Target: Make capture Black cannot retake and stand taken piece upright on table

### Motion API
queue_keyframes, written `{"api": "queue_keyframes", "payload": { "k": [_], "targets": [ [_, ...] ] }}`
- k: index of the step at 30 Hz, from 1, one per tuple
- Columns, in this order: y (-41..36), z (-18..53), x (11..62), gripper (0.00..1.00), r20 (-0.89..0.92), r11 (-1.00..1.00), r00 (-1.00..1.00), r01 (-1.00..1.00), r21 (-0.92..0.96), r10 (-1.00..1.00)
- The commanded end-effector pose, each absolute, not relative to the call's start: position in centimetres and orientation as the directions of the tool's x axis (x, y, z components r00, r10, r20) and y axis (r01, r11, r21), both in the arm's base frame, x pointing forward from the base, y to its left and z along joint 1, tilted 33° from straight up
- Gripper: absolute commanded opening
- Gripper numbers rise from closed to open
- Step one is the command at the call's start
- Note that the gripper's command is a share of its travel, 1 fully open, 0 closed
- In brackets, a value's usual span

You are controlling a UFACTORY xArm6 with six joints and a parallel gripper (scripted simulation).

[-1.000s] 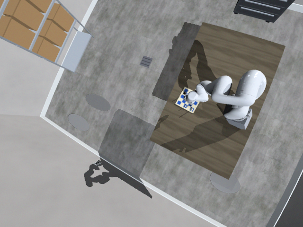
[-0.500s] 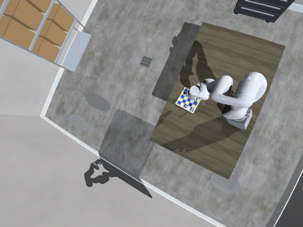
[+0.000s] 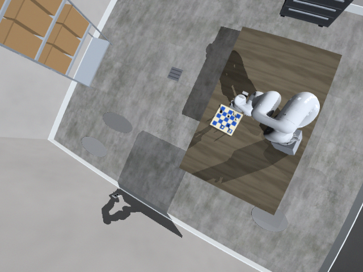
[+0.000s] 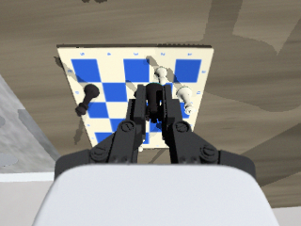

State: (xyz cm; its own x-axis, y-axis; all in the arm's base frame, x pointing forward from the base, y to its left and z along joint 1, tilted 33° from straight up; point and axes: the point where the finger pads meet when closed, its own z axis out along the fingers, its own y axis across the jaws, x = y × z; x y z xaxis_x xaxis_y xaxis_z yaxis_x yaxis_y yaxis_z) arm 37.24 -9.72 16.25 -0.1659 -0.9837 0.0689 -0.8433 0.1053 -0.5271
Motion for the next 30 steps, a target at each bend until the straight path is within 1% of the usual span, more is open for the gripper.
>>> {"api": "queue_keyframes", "payload": {
  "k": [1, 30],
  "targets": [
    [-13.33, 15.68, 35.73, 0.0, 0.008, 0.038, -0.05, -0.84, -0.541, -0.999],
    [-13.94, 14.89, 35.8, 0.0, 0.015, 0.029, -0.044, -0.838, -0.545, -0.999]
  ]
}}
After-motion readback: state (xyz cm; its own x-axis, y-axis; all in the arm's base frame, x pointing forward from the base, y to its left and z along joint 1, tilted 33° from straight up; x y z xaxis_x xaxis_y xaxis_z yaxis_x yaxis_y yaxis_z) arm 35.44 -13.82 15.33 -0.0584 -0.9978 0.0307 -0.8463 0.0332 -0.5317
